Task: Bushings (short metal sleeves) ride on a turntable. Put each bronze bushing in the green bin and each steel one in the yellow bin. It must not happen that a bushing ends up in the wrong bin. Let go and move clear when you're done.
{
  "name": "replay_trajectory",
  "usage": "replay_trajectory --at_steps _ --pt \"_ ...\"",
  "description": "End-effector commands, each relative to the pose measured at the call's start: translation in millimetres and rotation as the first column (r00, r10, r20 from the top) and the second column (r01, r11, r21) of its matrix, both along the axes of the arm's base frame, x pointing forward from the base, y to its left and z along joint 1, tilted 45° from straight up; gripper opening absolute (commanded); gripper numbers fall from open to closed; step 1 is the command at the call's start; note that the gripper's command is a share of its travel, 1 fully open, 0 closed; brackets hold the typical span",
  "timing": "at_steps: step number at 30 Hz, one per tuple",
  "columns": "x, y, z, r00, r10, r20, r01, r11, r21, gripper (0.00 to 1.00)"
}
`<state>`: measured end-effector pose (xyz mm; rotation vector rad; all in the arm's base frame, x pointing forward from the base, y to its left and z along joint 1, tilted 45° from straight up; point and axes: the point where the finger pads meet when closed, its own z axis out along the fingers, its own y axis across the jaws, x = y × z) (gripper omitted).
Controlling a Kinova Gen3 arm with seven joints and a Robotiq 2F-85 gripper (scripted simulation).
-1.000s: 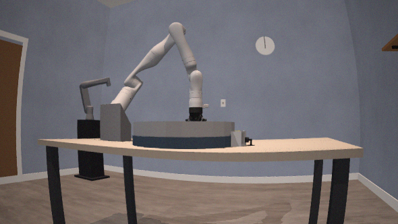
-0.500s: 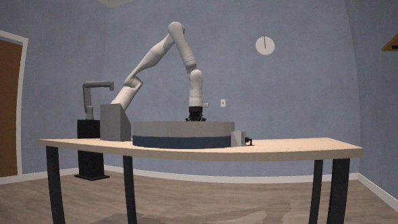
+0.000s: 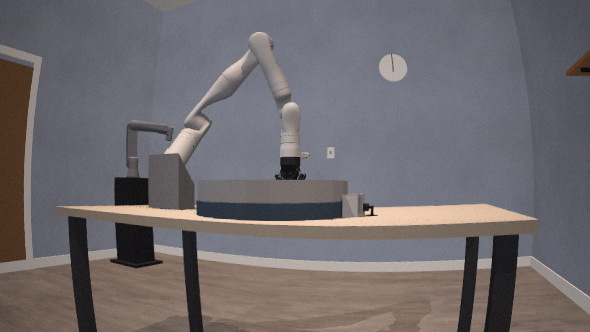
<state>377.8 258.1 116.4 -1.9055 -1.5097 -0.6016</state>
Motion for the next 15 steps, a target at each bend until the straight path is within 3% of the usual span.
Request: replay_trajectory --at_steps 1,15 --pt "0.8 -2.2 2.2 1.0 -0.002 -0.001 0.002 1.0 -0.002 0.16" --pt "1.0 -11.5 10.9 1.0 -0.001 0.001 0.001 1.0 -0.001 0.16"
